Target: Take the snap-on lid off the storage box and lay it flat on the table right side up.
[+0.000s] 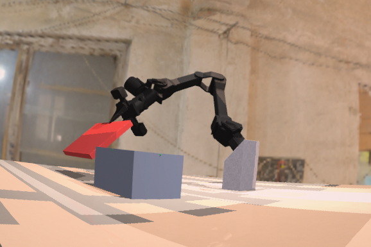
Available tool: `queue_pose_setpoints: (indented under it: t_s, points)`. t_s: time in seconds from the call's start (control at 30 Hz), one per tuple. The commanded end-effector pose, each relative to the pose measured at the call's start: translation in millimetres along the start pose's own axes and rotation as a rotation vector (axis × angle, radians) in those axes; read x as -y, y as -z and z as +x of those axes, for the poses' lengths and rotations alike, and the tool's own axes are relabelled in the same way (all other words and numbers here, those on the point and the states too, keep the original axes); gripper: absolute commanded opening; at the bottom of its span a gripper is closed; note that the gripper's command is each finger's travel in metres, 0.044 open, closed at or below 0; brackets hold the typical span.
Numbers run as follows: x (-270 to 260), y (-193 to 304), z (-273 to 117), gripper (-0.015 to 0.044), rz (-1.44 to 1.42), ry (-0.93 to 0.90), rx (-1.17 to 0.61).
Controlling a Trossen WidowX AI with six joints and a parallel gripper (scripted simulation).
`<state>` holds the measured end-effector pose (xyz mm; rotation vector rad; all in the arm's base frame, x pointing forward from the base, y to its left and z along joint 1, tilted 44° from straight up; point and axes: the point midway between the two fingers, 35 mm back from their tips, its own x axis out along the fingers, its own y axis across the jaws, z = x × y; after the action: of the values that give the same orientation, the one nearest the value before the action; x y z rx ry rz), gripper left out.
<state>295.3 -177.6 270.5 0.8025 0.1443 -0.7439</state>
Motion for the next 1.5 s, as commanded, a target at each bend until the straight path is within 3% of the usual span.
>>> queue_pose_setpoints:
  t_s: [0.0, 1.47]
  points:
    - [1, 2, 2, 0.0000, -0.004, -0.009, -0.007]
    - [27, 2, 25, 0.0000, -0.006, -0.009, -0.006]
